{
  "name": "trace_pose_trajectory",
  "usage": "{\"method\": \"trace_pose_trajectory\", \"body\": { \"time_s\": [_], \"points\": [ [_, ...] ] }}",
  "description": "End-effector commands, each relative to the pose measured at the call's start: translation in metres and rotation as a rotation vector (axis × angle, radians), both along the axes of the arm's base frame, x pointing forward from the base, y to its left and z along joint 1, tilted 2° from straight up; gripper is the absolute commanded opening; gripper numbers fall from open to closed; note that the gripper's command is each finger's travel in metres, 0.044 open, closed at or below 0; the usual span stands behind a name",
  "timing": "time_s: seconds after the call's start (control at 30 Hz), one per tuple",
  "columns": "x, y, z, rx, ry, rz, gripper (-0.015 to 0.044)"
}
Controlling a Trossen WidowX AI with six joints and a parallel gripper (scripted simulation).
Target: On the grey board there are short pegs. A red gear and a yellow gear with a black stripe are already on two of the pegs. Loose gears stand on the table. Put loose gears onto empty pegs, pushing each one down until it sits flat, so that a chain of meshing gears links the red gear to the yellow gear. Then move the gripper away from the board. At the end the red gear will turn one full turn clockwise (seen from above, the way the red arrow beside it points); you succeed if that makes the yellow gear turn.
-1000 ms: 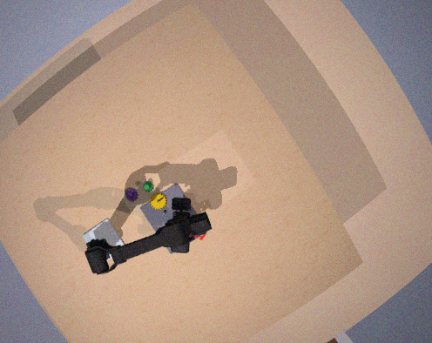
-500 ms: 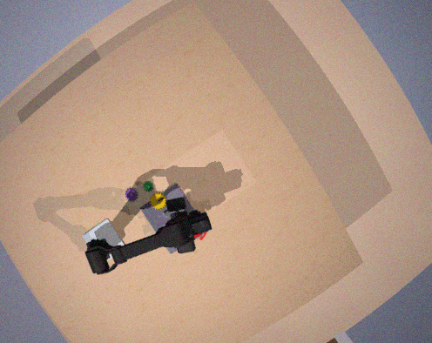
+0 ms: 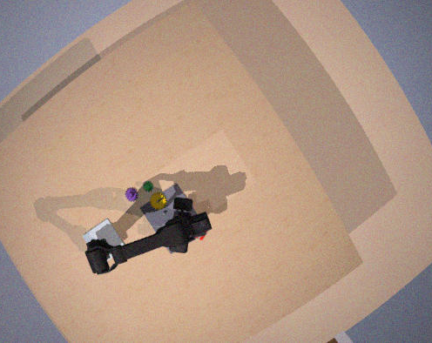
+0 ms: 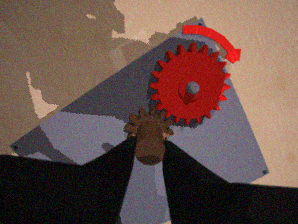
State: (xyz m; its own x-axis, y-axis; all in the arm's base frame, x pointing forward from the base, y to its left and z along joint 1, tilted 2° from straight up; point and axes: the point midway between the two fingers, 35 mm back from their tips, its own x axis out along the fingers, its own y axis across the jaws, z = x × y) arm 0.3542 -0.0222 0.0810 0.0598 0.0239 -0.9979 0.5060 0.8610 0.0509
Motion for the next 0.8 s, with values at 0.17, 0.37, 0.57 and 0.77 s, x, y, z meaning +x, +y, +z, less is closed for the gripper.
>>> {"method": "trace_pose_trajectory", "body": {
  "time_s": [0.17,0.37,0.57,0.77],
  "points": [
    [0.001,0.0,-0.002,0.01,0.003,-0.136,0.0],
    [0.001,0.001,-0.003,0.005,0.001,-0.048,0.0],
    [0.001,0.0,0.0,0.0,-0.001,0.025,0.014],
    [0.001,0.0,0.013,-0.003,-0.003,0.076,0.014]
  ]
}}
